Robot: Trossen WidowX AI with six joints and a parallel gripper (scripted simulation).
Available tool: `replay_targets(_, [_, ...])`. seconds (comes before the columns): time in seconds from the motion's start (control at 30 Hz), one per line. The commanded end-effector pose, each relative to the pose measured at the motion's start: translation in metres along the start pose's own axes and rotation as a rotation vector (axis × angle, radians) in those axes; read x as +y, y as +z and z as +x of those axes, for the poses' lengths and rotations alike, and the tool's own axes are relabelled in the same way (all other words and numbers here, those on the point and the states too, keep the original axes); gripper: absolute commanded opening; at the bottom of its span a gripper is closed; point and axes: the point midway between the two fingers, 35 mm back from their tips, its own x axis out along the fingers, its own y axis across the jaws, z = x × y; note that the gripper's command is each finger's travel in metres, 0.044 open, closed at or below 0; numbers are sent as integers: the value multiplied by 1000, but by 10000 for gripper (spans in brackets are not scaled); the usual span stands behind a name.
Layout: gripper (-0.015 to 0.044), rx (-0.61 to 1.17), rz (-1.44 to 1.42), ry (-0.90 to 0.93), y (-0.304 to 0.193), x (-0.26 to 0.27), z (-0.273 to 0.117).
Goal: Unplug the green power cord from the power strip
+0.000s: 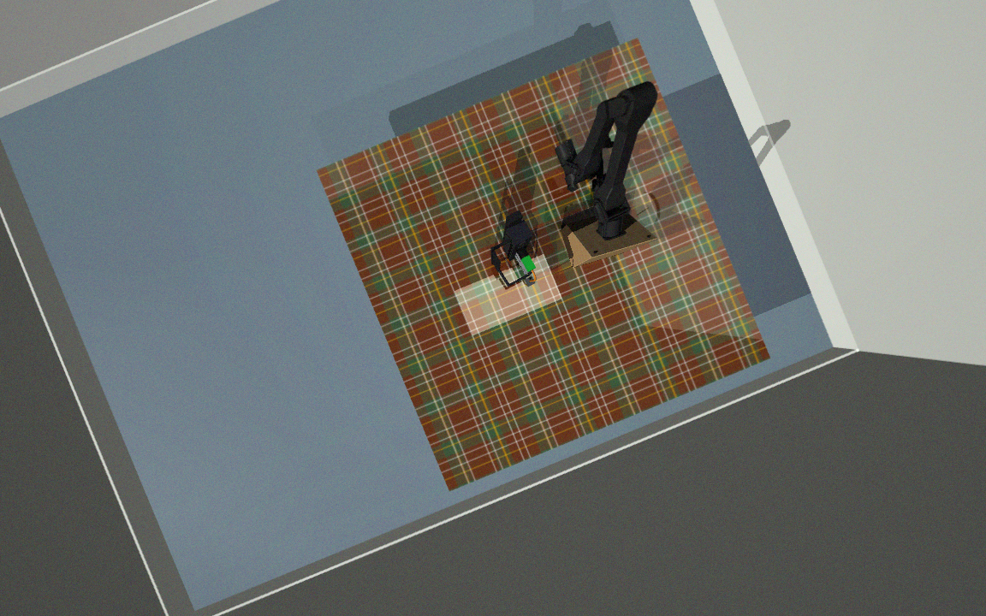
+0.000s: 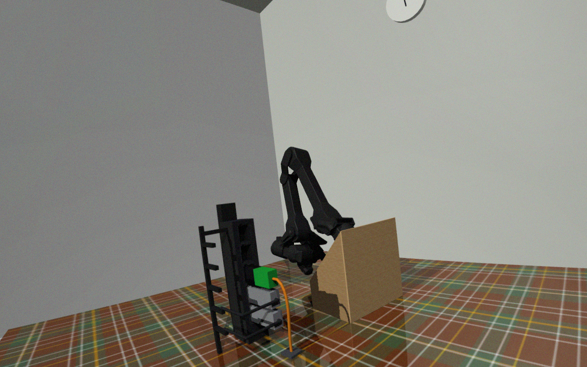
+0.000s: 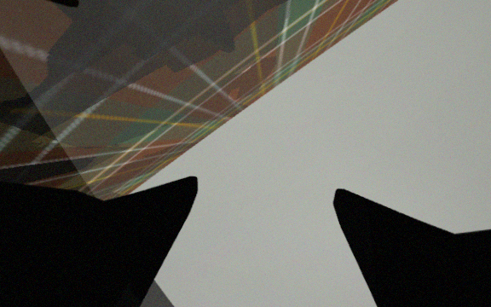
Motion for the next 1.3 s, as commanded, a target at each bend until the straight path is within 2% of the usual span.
replay_targets(0.0, [374,-3,-1,0,1,0,0])
replay_targets(0.27, [164,-195,-43,21,40,-5,-30])
replay_targets(0.53, [160,-478,-73,51,92,-18,-87])
replay_targets(0.8, [160,-769,-118,72,128,-31,-162])
replay_targets(1.27, [160,-1282,-226,83,135,-50,-318])
